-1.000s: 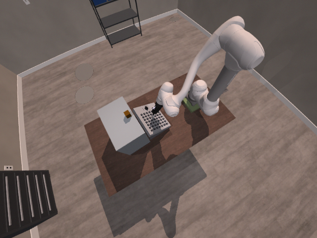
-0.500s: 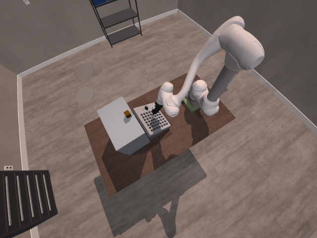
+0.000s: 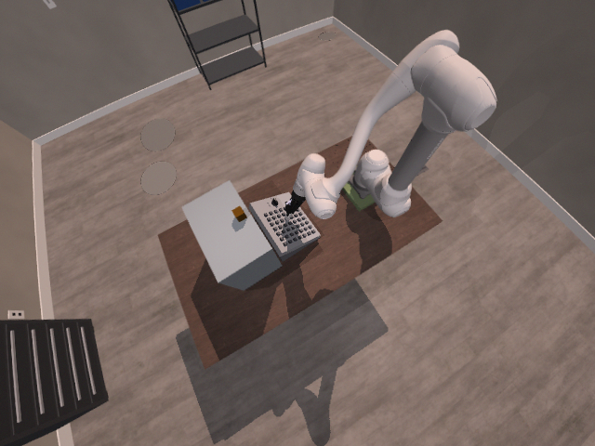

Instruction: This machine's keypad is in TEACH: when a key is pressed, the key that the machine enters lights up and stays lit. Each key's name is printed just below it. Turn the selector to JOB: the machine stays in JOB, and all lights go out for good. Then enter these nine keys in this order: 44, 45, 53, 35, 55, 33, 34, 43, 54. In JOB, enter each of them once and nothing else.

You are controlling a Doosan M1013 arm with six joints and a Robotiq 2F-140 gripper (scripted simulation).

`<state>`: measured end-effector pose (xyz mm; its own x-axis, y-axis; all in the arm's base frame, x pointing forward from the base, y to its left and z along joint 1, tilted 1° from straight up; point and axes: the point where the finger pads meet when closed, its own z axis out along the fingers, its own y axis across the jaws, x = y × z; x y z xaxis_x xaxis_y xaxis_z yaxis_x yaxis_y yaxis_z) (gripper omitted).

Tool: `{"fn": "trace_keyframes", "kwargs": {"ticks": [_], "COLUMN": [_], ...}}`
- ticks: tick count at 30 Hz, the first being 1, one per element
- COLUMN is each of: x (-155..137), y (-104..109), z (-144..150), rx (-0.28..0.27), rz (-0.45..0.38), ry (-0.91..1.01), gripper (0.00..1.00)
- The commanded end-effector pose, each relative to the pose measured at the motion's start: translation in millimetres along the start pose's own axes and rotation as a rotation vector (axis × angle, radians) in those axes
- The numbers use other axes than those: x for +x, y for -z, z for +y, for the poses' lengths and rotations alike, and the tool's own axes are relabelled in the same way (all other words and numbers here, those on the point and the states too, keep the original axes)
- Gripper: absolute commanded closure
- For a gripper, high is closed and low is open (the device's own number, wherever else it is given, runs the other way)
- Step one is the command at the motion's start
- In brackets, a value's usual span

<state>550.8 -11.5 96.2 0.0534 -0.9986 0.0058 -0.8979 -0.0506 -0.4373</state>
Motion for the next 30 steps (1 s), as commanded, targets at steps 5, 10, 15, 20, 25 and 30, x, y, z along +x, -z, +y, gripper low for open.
{"fn": "trace_keyframes", "kwargs": {"ticks": [5, 10, 15, 20, 25, 30], "x": [0.0, 0.0, 0.0, 0.0, 0.0, 0.0], "y": [2.3, 8.6, 17.6, 25.0, 31.0, 35.2], "z": [0.0, 0.0, 0.0, 0.0, 0.0, 0.0], "rx": [0.000, 0.000, 0.000, 0.000, 0.000, 0.000], "rz": [0.000, 0.000, 0.000, 0.000, 0.000, 0.000], "ry": [0.000, 0.000, 0.000, 0.000, 0.000, 0.000], "gripper": [1.00, 1.00, 1.00, 1.00, 1.00, 1.00]}}
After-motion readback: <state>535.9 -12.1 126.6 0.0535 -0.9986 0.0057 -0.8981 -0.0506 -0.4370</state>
